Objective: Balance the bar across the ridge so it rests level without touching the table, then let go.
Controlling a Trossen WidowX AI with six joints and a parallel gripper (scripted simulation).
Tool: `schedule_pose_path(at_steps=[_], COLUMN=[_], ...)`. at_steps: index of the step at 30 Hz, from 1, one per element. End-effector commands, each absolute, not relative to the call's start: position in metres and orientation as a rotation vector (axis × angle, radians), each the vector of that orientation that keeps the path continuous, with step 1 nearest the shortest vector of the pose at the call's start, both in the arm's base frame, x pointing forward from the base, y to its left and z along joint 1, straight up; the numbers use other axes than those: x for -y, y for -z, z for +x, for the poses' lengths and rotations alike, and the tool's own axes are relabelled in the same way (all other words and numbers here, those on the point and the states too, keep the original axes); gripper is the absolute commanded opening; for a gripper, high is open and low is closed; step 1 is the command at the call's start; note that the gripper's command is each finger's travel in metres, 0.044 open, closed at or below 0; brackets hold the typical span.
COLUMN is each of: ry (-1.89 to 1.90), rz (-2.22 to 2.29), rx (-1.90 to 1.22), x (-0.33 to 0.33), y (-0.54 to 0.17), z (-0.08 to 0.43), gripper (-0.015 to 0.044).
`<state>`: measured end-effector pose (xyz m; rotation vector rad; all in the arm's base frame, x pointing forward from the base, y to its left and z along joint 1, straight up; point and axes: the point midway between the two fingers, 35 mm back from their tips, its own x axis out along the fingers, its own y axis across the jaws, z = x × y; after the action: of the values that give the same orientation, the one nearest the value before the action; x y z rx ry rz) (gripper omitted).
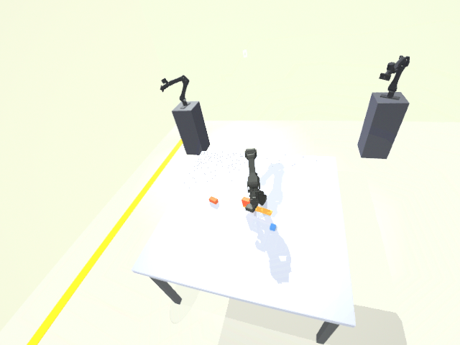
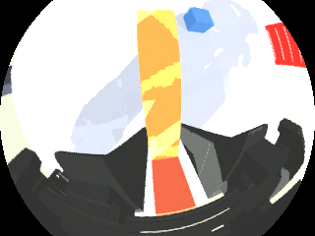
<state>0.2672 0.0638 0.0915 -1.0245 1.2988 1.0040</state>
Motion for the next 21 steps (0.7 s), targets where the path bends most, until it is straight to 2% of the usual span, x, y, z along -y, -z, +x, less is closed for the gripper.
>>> schedule_pose_path(at_steps=[1,21], ry=[-1.007,-1.007], rz=[-1.022,-1.022], rx=[-1.299,-1.299], x=[-0.0642,-0.0645], y=[-0.0894,-0.0877], z=[0.2668,0.2667], gripper=[0.0000,0.0000])
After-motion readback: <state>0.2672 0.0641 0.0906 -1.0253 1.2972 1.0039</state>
